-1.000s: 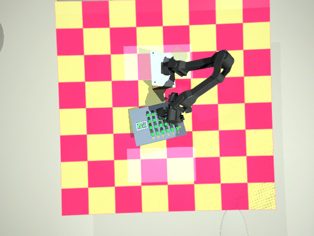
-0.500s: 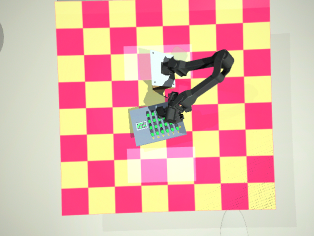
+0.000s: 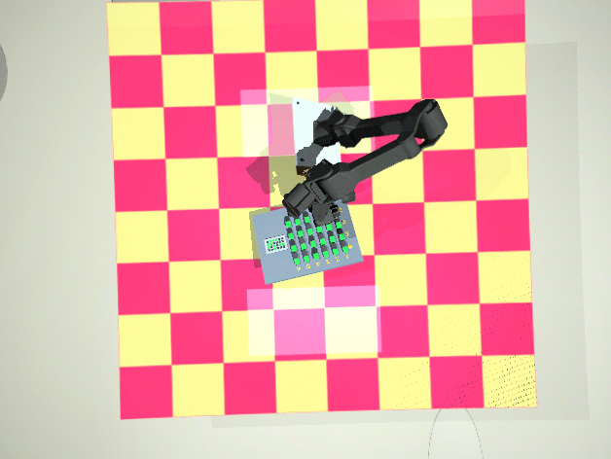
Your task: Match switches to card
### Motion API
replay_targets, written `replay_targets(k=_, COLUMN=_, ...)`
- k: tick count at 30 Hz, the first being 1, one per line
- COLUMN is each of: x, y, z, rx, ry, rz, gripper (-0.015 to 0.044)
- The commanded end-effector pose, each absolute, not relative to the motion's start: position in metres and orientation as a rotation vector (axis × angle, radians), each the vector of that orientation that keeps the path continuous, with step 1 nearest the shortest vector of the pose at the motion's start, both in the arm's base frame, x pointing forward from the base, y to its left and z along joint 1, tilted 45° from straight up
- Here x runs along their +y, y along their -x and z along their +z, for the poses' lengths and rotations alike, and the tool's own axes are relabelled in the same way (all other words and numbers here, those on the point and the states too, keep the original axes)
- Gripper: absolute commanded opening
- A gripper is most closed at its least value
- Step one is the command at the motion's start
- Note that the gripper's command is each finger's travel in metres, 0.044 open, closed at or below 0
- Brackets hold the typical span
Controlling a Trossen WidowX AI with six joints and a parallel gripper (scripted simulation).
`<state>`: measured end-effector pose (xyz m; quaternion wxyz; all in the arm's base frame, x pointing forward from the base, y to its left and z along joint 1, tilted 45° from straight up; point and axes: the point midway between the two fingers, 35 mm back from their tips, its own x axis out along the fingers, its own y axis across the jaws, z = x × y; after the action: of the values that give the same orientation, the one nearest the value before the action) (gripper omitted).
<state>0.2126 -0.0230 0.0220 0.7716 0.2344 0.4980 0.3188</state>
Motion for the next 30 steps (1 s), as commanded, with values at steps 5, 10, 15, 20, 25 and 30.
replay_targets(k=5, x=-0.025, y=-0.195, z=-0.005, rx=1.08, ry=-0.524, rz=0.695, gripper=0.0)
replay_targets(k=10, x=-0.005, y=-0.202, z=-0.021, rx=1.058, ry=-0.532, rz=0.692, gripper=0.0)
replay_targets(k=15, x=-0.002, y=-0.203, z=-0.023, rx=1.058, ry=-0.532, rz=0.692, gripper=0.0)
replay_targets(k=20, x=0.004, y=-0.205, z=-0.027, rx=1.058, ry=-0.533, rz=0.693, gripper=0.0)
replay_targets(k=25, x=0.008, y=-0.207, z=-0.031, rx=1.058, ry=-0.533, rz=0.692, gripper=0.0)
replay_targets(k=30, x=0.013, y=-0.209, z=-0.036, rx=1.057, ry=-0.533, rz=0.692, gripper=0.0)
